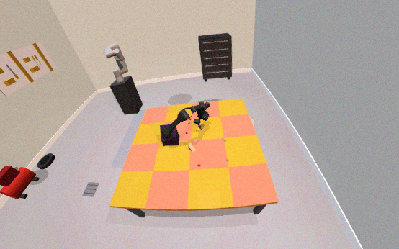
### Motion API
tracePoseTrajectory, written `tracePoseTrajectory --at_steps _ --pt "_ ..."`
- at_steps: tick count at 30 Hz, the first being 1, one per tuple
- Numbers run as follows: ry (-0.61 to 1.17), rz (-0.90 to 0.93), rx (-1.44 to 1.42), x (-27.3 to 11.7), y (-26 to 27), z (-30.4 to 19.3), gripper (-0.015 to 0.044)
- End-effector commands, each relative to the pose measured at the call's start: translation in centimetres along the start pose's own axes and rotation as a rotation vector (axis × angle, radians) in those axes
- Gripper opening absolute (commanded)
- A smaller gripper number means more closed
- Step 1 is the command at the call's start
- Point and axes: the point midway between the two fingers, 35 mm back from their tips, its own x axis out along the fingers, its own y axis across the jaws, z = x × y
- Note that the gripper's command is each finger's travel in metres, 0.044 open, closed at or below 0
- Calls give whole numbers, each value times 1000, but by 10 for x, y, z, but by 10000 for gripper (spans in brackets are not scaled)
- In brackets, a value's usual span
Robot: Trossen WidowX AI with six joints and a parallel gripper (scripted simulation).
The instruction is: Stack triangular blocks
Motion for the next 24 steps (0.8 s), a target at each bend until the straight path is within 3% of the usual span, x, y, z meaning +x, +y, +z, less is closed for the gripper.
tracePoseTrajectory --at_steps 1,13,24 --pt "108 35 -369 2 -3 11 440" --pt "263 359 -1399 3 -16 39 440" --pt "172 685 -1957 1 -27 60 440"
